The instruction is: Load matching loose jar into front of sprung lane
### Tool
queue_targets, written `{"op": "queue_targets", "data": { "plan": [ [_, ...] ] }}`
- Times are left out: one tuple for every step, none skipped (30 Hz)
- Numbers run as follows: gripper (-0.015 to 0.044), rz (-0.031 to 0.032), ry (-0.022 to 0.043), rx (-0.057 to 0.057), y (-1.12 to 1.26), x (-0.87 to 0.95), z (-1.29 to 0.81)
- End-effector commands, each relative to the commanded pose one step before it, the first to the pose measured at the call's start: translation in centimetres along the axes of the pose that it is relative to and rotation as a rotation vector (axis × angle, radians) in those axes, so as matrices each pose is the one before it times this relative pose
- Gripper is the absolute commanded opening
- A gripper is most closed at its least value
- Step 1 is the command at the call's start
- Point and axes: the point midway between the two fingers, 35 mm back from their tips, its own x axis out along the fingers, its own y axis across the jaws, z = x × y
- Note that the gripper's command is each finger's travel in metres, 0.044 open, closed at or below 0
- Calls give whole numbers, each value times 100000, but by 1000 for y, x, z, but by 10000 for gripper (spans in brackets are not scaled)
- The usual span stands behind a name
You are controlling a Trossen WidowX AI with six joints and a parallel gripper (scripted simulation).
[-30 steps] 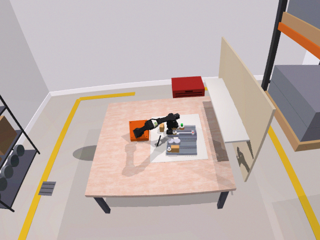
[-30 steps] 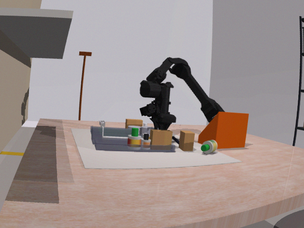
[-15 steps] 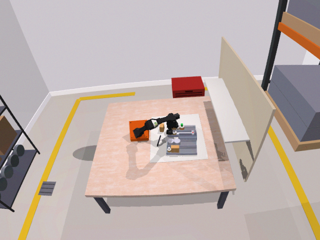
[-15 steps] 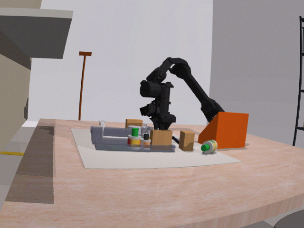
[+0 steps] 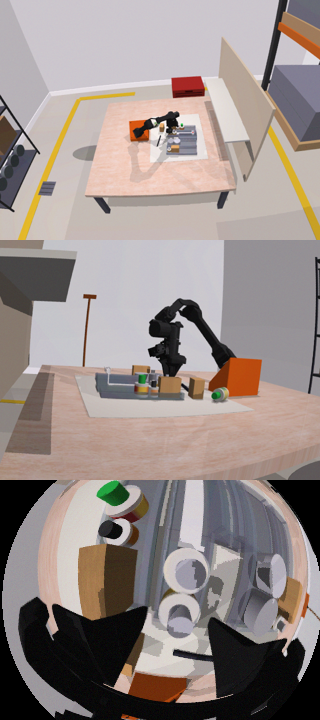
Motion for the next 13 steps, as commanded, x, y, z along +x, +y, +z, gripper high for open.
{"op": "queue_targets", "data": {
  "plan": [
    [300, 387, 152, 663, 11, -211, -434],
    [300, 25, 14, -18, 29, -24, -281],
    [300, 27, 16, -20, 31, -25, -325],
    [300, 26, 18, -21, 30, -24, -350],
    [300, 24, 18, -21, 28, -21, -358],
    [300, 21, 19, -21, 25, -18, -361],
    [300, 17, 19, -20, 21, -14, -362],
    [300, 14, 19, -20, 18, -11, -363],
    [300, 11, 20, -19, 15, -8, -364],
    [300, 8, 20, -18, 12, -4, -364],
    [300, 5, 20, -18, 8, -1, -365],
    [300, 2, 20, -17, 5, 2, -366],
    [300, -1, 20, -17, 2, 6, -366]
  ]
}}
